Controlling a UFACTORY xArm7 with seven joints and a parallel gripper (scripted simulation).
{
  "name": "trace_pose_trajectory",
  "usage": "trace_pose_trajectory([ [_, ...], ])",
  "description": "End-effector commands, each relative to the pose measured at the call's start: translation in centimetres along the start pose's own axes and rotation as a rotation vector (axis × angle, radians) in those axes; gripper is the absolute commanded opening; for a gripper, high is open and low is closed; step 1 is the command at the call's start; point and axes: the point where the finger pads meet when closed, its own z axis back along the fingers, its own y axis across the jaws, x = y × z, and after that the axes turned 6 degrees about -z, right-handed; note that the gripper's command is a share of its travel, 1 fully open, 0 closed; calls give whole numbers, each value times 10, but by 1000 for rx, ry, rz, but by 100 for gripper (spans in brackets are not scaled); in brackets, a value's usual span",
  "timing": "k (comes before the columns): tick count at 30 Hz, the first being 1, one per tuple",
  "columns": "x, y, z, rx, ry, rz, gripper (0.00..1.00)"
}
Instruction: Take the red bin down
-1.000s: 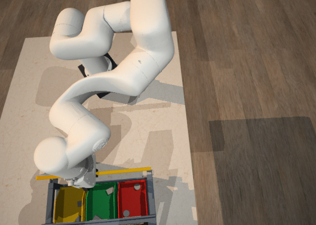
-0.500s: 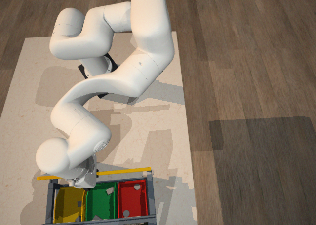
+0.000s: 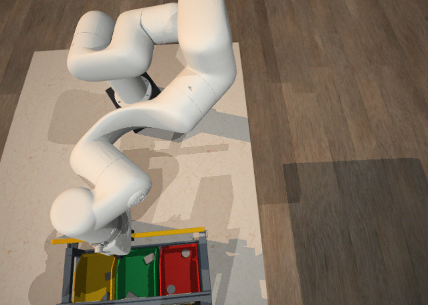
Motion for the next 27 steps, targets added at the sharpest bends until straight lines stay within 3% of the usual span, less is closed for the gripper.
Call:
trace_pose_trajectory([
  [1,0,-1,1,-5,-1,0,0],
  [23,0,-1,-1,-5,-1,0,0],
  [27,-3,31,-2,-5,-1,0,0],
])
